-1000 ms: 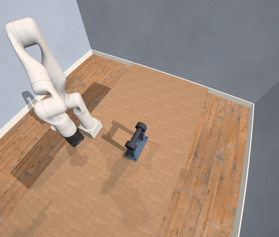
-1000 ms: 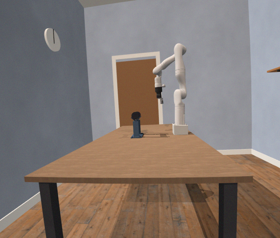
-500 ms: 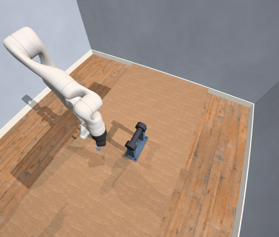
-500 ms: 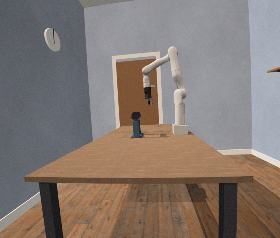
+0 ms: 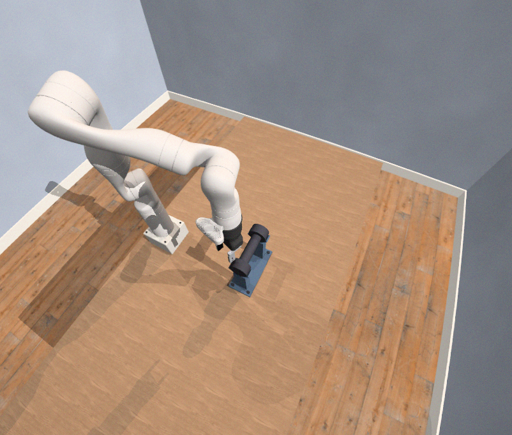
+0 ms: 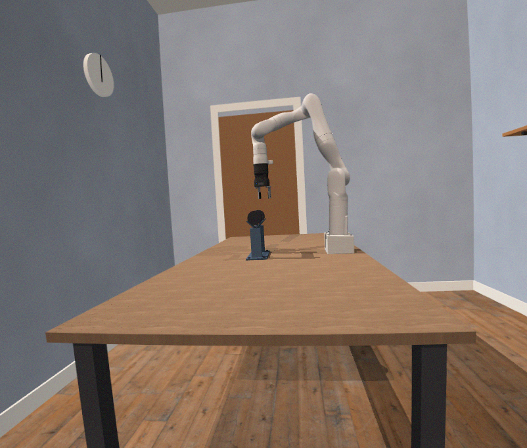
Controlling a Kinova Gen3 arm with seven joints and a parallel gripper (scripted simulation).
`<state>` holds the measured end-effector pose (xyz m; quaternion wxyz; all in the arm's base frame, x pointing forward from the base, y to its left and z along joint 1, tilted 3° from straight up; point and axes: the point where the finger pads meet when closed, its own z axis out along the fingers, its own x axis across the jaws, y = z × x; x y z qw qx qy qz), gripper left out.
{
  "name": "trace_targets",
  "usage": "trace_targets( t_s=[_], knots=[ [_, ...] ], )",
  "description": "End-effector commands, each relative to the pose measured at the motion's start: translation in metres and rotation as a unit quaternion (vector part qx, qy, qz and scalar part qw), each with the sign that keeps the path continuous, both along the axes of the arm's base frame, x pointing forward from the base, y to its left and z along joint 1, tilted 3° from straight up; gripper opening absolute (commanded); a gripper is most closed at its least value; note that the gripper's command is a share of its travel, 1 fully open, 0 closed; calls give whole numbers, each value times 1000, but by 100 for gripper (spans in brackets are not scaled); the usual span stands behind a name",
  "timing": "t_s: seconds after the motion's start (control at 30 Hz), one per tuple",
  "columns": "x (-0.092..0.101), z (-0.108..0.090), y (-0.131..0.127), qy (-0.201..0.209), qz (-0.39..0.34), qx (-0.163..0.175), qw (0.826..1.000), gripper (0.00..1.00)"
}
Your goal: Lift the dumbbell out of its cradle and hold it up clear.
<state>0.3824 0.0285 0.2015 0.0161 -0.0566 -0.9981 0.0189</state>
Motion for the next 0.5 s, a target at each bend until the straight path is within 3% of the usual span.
trace_targets(
  t_s=[0.0, 0.03, 0.13, 0.3, 0.47],
  knots=[
    [8, -8, 34, 9, 56, 11, 998, 100],
    [11, -9, 46, 9, 80, 15, 997, 100],
    [11, -9, 46, 9, 80, 15, 997, 100],
    [18, -10, 84, 9, 155, 28, 987, 100],
    [19, -10, 91, 8, 169, 30, 985, 100]
  ],
)
